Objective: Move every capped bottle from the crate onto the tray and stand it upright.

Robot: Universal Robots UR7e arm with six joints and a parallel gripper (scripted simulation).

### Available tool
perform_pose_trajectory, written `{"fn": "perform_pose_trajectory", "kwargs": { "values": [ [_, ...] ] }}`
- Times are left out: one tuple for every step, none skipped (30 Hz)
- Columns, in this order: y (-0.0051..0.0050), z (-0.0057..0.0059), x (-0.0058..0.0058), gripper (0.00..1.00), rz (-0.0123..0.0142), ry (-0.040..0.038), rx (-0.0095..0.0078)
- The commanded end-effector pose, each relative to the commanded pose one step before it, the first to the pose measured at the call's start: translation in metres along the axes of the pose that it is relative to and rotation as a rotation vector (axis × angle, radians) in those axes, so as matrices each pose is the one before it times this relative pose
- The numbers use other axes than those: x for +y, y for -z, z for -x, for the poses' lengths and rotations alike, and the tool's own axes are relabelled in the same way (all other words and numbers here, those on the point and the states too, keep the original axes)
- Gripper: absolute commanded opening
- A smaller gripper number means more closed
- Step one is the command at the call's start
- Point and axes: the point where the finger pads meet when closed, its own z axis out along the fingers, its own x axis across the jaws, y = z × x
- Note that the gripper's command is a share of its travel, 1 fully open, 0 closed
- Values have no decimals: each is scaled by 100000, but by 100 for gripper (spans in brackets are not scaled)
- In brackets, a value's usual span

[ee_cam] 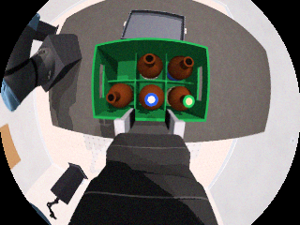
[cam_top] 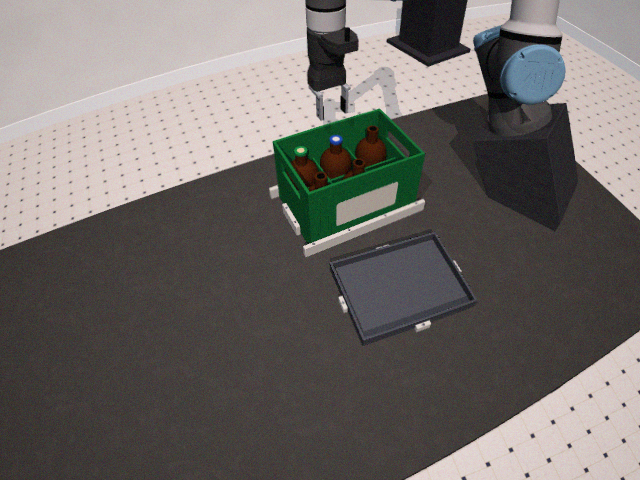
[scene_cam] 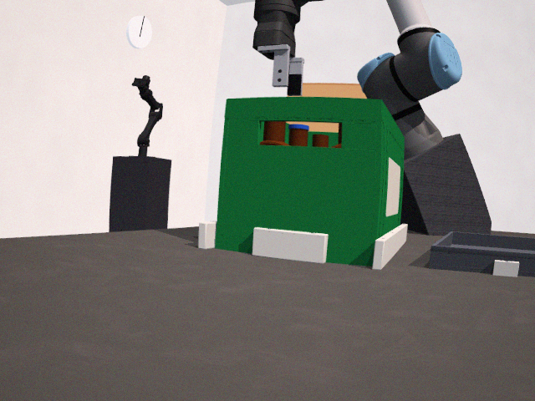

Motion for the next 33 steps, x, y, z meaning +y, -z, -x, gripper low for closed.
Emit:
{"fn": "perform_pose_trajectory", "kwargs": {
  "values": [
    [37, -31, 20, 100, 54, -21, 117],
    [0, 0, 0, 100, 0, 0, 0],
    [0, 0, 0, 100, 0, 0, 0],
    [-2, 19, -333, 100, 3, -6, 7],
    [-2, 19, -333, 100, 3, -6, 7],
    [-2, 19, -333, 100, 3, -6, 7],
    [-2, 19, -333, 100, 3, -6, 7],
    [-2, 19, -333, 100, 3, -6, 7],
    [-2, 19, -333, 100, 3, -6, 7],
    [-2, 19, -333, 100, 3, -6, 7],
    [-2, 19, -333, 100, 3, -6, 7],
    [-2, 19, -333, 100, 3, -6, 7],
    [-2, 19, -333, 100, 3, -6, 7],
    [-2, 19, -333, 100, 3, -6, 7],
    [-2, 19, -333, 100, 3, -6, 7],
    [-2, 19, -333, 100, 3, -6, 7],
    [-2, 19, -333, 100, 3, -6, 7],
    [-2, 19, -333, 100, 3, -6, 7],
    [0, 0, 0, 100, 0, 0, 0],
    [0, 0, 0, 100, 0, 0, 0],
    [123, -79, 1066, 100, -249, 444, 367],
    [-14, -3, -333, 100, 17, -32, -26],
    [-14, -3, -333, 100, 17, -32, -26],
    [-14, -3, -333, 100, 17, -32, -26],
    [-14, -3, -333, 100, 17, -32, -26],
    [-14, -3, -333, 100, 17, -32, -26],
    [-14, -3, -333, 100, 17, -32, -26],
    [-14, -3, -333, 100, 17, -32, -26],
    [-14, -3, -333, 100, 17, -32, -26],
    [-14, -2, -333, 100, 17, -32, -26],
    [-14, -2, -333, 100, 17, -32, -26],
    [-13, -2, -333, 100, 17, -32, -26],
    [-13, -2, -333, 100, 17, -32, -26]
  ]
}}
